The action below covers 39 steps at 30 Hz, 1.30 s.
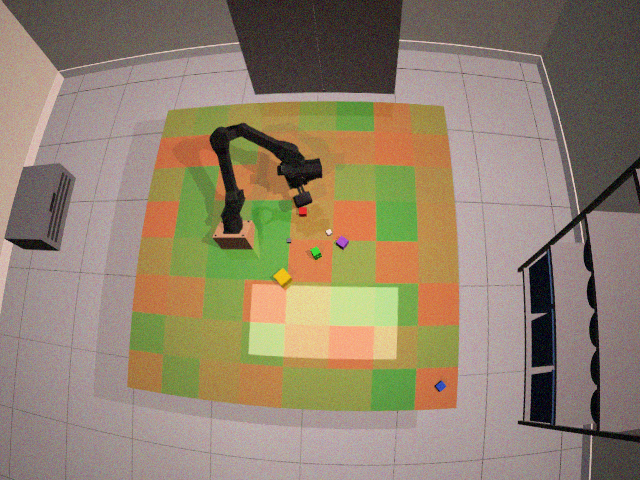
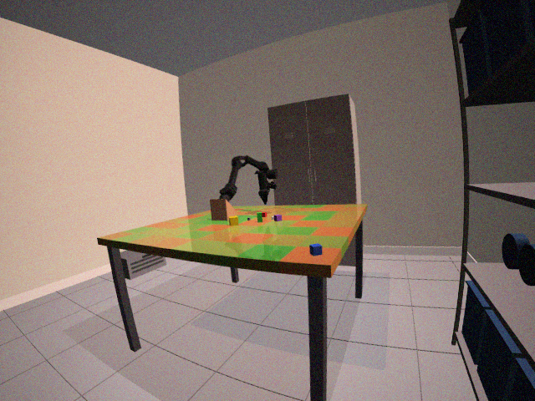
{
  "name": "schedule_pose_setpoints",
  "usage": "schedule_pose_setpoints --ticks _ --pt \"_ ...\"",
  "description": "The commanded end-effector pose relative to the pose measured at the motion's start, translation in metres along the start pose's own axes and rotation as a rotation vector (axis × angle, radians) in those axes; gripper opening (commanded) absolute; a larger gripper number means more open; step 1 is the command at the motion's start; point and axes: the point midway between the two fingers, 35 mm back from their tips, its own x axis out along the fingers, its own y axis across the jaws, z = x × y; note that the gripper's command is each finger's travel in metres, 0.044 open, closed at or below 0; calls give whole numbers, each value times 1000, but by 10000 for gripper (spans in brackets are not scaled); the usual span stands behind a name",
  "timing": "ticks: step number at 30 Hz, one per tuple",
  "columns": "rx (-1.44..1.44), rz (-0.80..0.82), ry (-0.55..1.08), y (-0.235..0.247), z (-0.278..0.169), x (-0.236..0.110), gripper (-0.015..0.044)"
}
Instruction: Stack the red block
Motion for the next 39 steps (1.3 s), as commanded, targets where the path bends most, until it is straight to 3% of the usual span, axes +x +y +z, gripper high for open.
schedule_pose_setpoints --ticks 1,14,23,39 --pt "232 -63 29 -43 -7 -6 440" --pt "350 -87 43 -62 -13 -9 440" --pt "350 -86 43 -64 -15 32 440" --pt "350 -86 43 -64 -14 45 440"
